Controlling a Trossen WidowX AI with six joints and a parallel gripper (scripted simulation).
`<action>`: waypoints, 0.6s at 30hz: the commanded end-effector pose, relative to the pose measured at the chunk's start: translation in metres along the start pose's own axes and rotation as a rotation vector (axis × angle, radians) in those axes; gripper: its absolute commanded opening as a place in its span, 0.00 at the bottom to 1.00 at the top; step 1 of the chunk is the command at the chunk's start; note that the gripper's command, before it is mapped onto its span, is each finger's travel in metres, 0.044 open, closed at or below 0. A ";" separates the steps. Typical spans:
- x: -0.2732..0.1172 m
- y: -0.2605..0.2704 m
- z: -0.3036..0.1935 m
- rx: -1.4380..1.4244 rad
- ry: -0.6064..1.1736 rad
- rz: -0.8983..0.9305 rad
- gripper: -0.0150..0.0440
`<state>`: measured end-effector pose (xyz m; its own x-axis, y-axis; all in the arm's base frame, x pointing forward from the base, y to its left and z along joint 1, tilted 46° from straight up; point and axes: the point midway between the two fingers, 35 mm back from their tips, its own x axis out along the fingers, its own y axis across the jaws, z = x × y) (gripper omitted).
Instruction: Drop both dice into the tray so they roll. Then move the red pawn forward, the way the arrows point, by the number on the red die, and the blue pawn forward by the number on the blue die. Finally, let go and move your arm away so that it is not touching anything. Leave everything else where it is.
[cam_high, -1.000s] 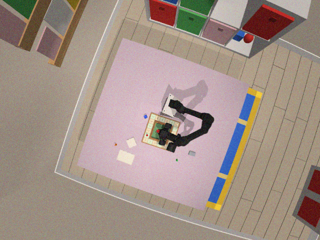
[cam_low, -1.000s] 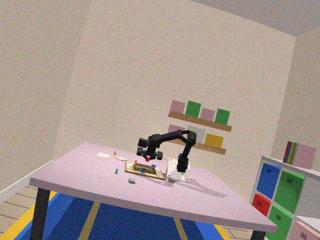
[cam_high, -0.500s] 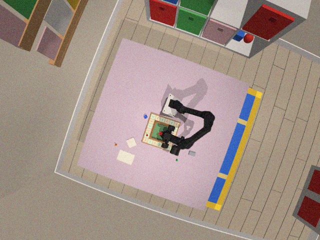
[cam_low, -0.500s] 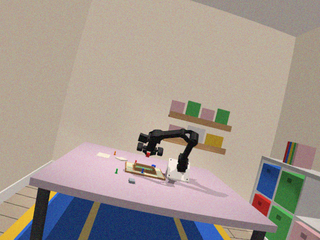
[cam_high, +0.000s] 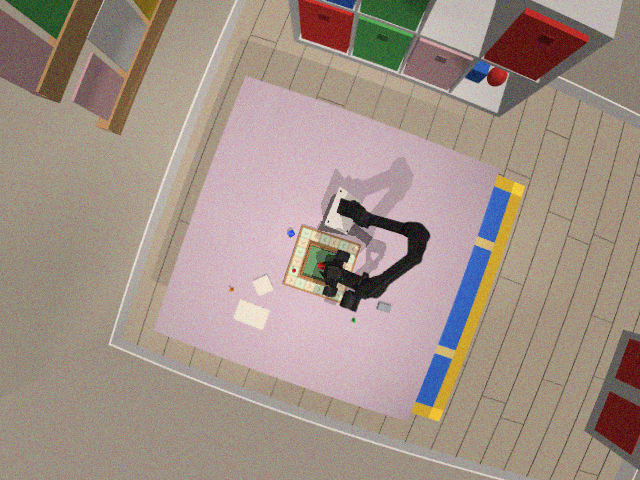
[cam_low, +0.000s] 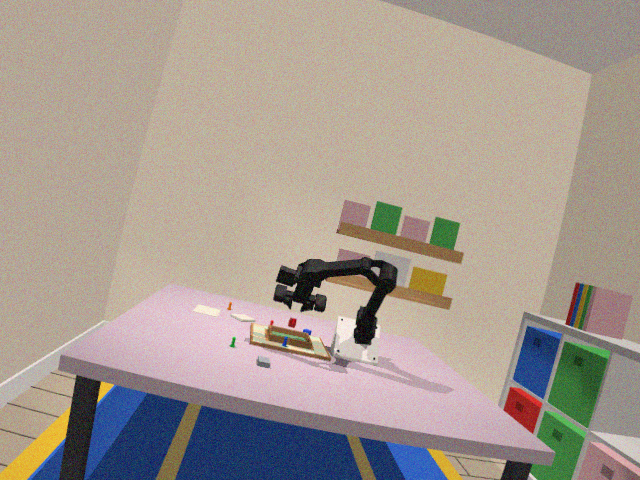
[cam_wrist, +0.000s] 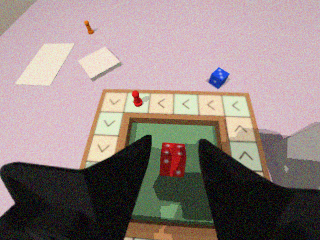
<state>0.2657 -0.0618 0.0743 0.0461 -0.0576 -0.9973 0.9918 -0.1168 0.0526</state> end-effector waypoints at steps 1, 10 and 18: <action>-0.006 0.001 0.006 -0.002 -0.001 -0.001 0.70; -0.010 -0.003 0.024 -0.036 0.149 -0.064 1.00; 0.024 -0.001 0.009 -0.003 0.845 -0.012 1.00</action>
<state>0.2586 -0.0724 0.0495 0.0420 0.6190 -0.7842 0.9968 -0.0790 -0.0090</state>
